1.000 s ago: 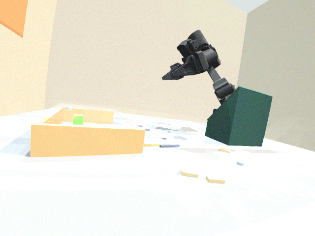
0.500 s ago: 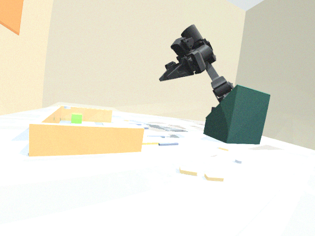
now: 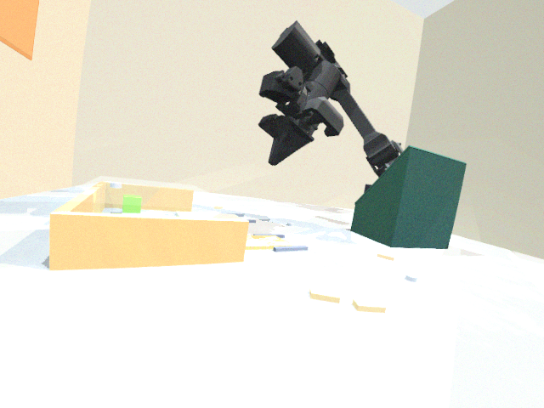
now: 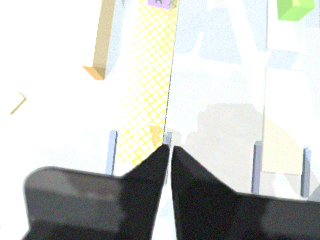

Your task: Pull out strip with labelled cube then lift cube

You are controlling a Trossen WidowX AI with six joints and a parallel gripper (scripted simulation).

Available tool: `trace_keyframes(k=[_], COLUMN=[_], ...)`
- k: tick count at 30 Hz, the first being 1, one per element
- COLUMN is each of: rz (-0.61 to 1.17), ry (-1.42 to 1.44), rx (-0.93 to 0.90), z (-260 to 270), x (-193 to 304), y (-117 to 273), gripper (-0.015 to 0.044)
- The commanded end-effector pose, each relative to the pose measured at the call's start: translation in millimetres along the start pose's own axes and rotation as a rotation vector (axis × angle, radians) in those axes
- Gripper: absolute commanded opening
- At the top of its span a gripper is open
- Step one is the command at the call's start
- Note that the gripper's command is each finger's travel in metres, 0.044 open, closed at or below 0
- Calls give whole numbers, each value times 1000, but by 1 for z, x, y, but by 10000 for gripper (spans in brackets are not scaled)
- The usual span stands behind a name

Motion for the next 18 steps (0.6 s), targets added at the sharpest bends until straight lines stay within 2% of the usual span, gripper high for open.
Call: trace_keyframes(k=[1, 4, 18], rz=[359, 425, 424], ry=[19, 22, 22], rx=[16, 26, 26], z=[18, 19, 21], x=[4, 7, 7], y=[-45, -52, -54], gripper=[0, 0, 0])
Point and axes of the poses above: the point midway between the two fingers, 35 mm back from their tips, its own y axis back along the fingers, its own z axis across the jaws, x = y × z, the point moved 2 cm from there along y, back along the fingers, and after that the axes turned 4 degrees about -y, right-handed, at the moved point
